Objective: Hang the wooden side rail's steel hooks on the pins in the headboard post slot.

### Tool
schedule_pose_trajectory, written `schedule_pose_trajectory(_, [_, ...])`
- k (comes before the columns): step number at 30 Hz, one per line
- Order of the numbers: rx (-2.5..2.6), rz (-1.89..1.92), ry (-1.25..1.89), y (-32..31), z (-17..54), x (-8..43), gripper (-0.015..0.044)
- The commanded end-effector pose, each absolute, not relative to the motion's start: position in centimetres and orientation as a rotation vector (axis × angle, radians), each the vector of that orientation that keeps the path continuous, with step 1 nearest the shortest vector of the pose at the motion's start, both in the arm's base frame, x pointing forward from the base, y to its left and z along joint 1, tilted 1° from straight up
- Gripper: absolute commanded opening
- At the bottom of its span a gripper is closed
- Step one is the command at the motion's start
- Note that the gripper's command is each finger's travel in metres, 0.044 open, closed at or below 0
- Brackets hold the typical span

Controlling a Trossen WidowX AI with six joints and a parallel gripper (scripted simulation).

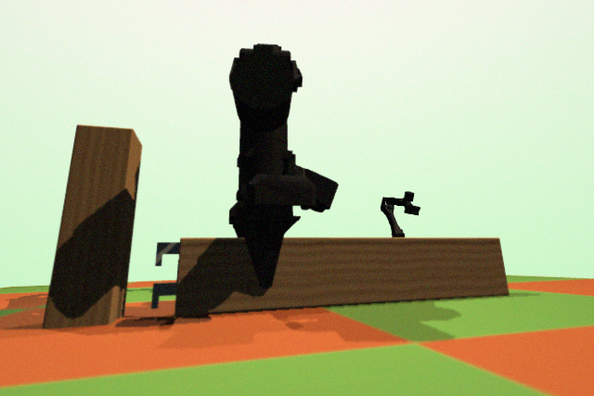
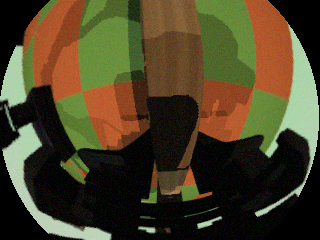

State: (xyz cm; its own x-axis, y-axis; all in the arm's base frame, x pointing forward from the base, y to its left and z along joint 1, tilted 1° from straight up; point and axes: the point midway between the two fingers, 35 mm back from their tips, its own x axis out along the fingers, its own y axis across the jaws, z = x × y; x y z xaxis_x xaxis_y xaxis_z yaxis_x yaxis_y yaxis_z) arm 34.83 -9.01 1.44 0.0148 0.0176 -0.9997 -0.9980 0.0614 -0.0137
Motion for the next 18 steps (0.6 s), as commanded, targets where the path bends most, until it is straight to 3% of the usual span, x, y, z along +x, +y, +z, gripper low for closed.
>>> schedule_pose_trajectory(1, [-1.173,1.155,1.200,-9.05,2.17,35.04,0.0000])
schedule_pose_trajectory(18, [-1.173,1.155,1.200,-9.05,2.45,35.04,0.0000])
